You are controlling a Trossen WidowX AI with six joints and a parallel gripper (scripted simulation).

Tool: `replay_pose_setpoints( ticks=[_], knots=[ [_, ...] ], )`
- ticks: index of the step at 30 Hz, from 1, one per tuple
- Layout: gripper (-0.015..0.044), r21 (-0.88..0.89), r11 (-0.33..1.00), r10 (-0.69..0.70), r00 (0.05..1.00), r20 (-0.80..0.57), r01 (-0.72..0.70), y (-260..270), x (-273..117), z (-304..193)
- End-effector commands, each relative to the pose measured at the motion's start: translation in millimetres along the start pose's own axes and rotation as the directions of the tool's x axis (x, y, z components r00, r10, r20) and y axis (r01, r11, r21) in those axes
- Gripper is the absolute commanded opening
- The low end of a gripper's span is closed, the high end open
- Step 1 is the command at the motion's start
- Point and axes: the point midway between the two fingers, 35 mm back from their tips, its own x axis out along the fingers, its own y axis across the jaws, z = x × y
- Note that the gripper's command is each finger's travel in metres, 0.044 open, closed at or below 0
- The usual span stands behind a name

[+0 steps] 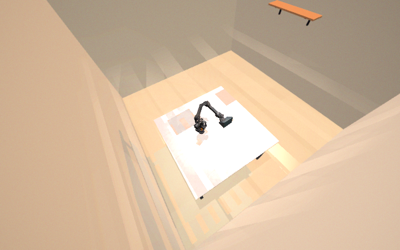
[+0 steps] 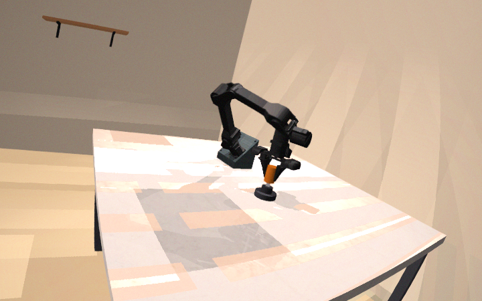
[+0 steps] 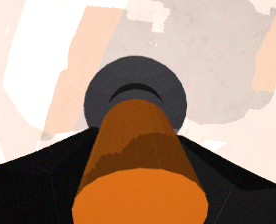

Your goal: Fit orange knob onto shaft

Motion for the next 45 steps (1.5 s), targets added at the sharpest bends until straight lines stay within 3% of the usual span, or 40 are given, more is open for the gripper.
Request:
replay_pose_setpoints(
  ticks=[1, 17, 24, 45],
  knots=[
    [0.0, -0.006, 1.0, -0.004, 1.0, 0.0, 0.004, -0.1, 1.2, 0.2],
    [0.0, -0.015, 1.0, -0.004, 1.0, 0.0, 0.004, -2.3, -3.5, -0.7],
    [0.0, -0.214, 0.977, -0.004, 1.0, 0.0, 0.004, -2.3, -3.0, -0.2],
    [0.0, -0.214, 0.977, -0.004, 1.0, 0.0, 0.004, -1.0, 1.7, 0.2]
  ],
)
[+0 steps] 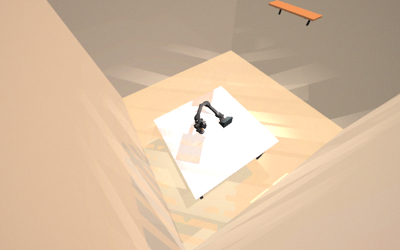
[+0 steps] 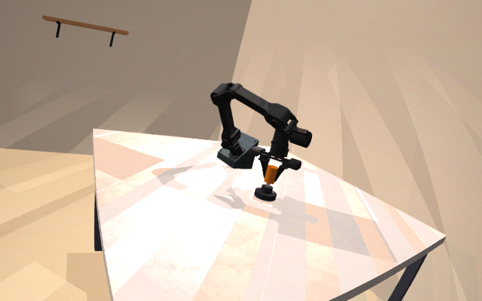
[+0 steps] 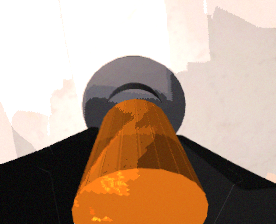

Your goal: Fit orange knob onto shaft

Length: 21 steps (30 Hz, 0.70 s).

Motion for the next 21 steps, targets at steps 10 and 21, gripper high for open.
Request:
replay_pose_setpoints(
  ticks=[10, 21],
  knots=[
    [0.0, -0.006, 1.0, -0.001, 1.0, -0.001, 0.001, 1.0, -3.3, -0.1],
    [0.0, -0.214, 0.977, -0.002, 1.0, -0.001, 0.001, -1.2, -2.6, 0.0]
  ],
)
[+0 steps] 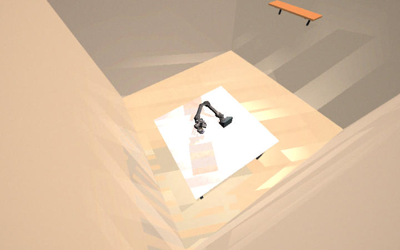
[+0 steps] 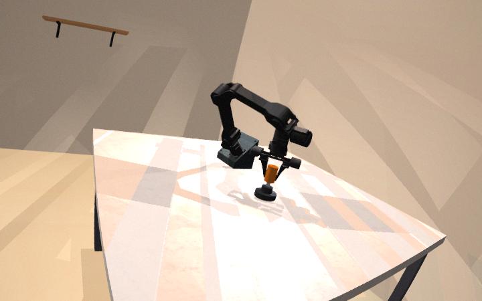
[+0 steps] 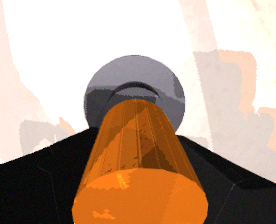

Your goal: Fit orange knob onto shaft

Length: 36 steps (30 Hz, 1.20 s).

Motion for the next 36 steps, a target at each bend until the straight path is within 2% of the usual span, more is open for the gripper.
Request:
replay_pose_setpoints(
  ticks=[1, 25, 32, 36],
  knots=[
    [0.0, -0.047, 0.999, -0.004, 1.0, 0.0, 0.004, -1.4, 0.0, 0.4],
    [0.0, -0.047, 0.999, -0.004, 1.0, 0.0, 0.004, -1.1, -1.9, 0.9],
    [0.0, -0.244, 0.97, -0.004, 1.0, 0.0, 0.004, -1.8, -1.6, 0.2],
    [0.0, -0.254, 0.967, -0.004, 1.0, 0.0, 0.004, -1.0, -0.1, 0.4]
  ],
)
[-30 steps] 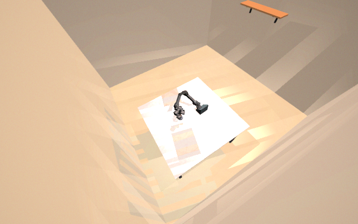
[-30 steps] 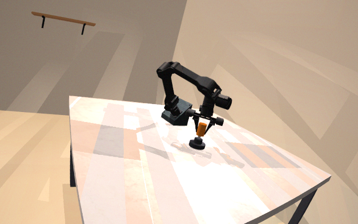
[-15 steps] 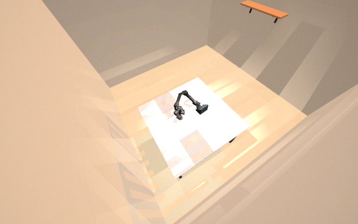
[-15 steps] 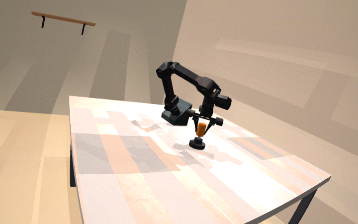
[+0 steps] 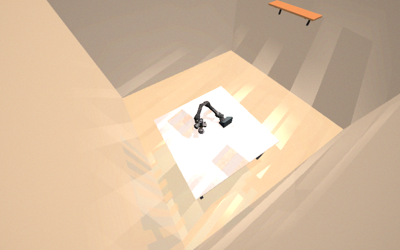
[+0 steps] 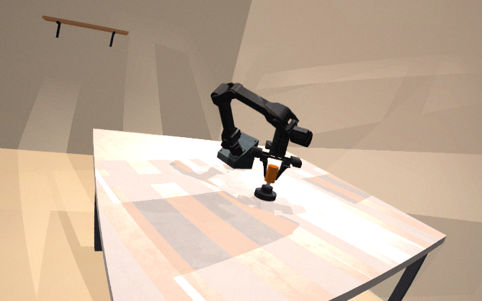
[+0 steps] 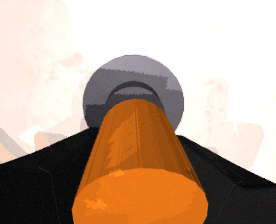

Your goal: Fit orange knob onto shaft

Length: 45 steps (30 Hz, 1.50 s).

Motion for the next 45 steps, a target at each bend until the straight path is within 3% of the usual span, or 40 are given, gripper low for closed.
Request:
replay_pose_setpoints(
  ticks=[1, 20, 28, 45],
  knots=[
    [0.0, -0.025, 1.0, -0.003, 1.0, 0.0, 0.003, 0.0, 0.7, 0.4],
    [0.0, -0.025, 1.0, -0.003, 1.0, 0.0, 0.003, 0.7, -1.4, -0.5],
    [0.0, -0.232, 0.973, -0.003, 1.0, 0.0, 0.003, -0.8, -0.3, -0.3],
    [0.0, -0.232, 0.973, -0.003, 1.0, 0.0, 0.003, 0.7, 3.1, 0.5]
  ],
)
